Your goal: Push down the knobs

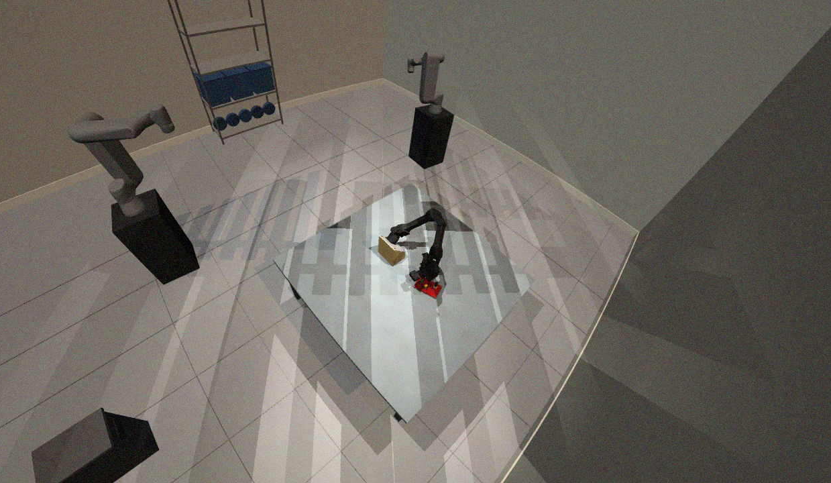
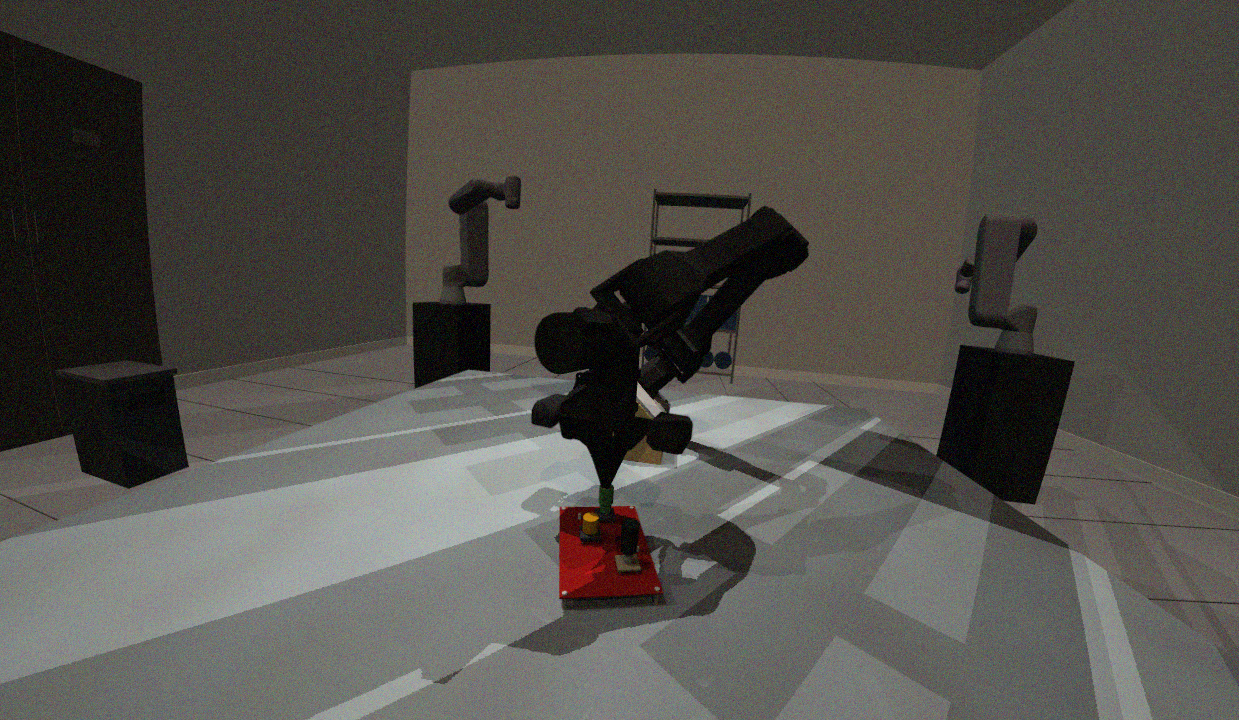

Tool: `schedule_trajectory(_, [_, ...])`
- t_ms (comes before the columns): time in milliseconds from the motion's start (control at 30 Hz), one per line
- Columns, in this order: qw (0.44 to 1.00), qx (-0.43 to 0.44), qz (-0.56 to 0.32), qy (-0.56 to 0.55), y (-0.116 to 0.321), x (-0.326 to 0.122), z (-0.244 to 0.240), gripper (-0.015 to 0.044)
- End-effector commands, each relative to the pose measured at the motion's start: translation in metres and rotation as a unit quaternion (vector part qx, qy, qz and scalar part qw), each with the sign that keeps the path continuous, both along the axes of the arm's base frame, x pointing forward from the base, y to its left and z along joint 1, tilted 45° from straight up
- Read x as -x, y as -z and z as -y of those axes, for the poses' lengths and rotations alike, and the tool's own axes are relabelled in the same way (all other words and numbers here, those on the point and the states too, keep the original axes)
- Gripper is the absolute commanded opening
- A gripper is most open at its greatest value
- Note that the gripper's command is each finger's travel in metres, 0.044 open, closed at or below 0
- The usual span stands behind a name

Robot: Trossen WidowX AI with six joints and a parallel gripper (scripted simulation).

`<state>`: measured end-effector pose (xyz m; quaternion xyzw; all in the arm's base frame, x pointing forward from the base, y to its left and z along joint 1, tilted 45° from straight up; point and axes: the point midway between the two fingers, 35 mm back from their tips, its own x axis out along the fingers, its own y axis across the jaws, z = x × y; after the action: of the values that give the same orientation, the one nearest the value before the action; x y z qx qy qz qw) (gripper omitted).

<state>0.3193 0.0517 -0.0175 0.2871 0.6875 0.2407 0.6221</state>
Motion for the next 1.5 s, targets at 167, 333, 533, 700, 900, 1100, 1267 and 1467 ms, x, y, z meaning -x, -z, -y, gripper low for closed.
schedule_trajectory(167, [1.0,0.0,0.002,-0.009,-0.008,-0.002,0.006,0.0])
schedule_trajectory(333, [1.0,-0.003,-0.002,-0.007,-0.008,0.0,0.006,0.0026])
schedule_trajectory(533, [1.0,-0.003,-0.002,-0.007,-0.008,0.0,0.006,0.0184])
schedule_trajectory(700, [0.999,0.013,0.003,0.03,-0.017,-0.009,0.017,0.0105])
schedule_trajectory(900, [0.992,0.016,-0.066,0.103,-0.023,-0.018,0.016,0.0])
schedule_trajectory(1100, [0.975,0.019,-0.138,0.173,-0.028,-0.027,0.015,0.0])
schedule_trajectory(1267, [0.953,0.022,-0.197,0.231,-0.033,-0.034,0.013,0.0])
schedule_trajectory(1467, [0.916,0.026,-0.266,0.298,-0.038,-0.042,0.011,0.0])
